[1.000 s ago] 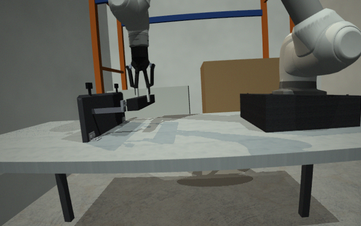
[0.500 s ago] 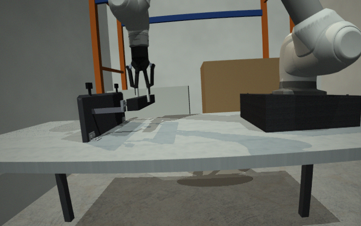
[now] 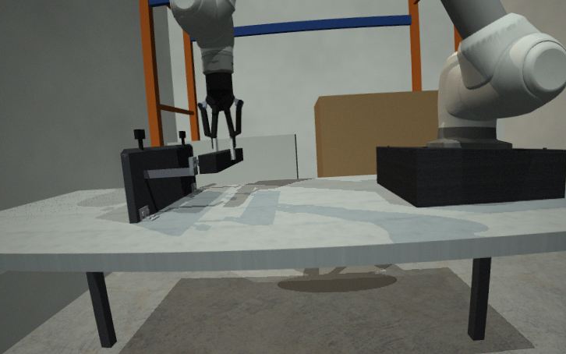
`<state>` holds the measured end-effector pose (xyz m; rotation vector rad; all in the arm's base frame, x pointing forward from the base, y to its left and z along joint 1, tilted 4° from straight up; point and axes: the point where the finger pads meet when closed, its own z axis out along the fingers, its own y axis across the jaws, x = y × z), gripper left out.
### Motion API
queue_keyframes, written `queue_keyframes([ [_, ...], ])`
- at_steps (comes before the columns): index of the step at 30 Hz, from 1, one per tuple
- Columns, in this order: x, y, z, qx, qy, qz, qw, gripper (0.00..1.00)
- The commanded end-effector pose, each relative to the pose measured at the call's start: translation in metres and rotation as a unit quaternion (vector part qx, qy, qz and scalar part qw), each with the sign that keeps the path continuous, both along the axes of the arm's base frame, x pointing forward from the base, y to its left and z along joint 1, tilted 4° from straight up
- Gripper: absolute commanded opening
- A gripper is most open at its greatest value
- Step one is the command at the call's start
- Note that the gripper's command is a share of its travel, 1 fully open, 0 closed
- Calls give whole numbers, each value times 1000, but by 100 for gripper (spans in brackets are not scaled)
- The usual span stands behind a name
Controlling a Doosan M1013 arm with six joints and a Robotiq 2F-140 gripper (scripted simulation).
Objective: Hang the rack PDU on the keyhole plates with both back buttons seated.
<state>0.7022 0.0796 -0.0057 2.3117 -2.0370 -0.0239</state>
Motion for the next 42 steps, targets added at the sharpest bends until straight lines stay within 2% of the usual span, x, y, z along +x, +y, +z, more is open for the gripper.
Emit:
queue_keyframes([
  [1, -2, -2, 3, 2, 0, -5, 1000, 0],
  [21, 0, -2, 3, 2, 0, -5, 1000, 0],
  [42, 15, 0, 2, 2, 0, -6, 1000, 0],
])
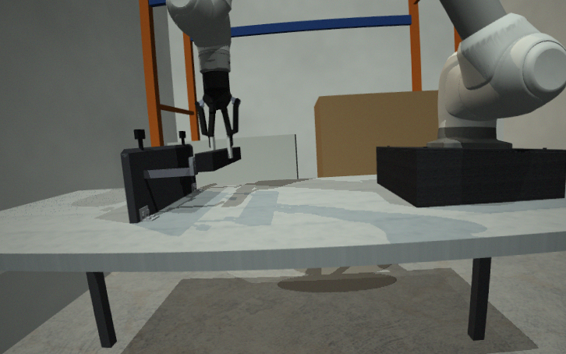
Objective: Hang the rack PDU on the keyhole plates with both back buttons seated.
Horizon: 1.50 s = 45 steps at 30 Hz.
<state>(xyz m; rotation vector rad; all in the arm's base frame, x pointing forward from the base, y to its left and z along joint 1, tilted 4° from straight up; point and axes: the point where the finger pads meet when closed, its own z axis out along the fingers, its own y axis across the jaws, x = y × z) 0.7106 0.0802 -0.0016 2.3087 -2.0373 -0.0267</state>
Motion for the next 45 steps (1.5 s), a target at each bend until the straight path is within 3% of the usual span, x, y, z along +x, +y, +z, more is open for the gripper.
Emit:
queue_keyframes([
  [1, 7, -1, -2, 2, -1, -5, 1000, 0],
  [45, 3, -1, -5, 3, -9, -5, 1000, 0],
])
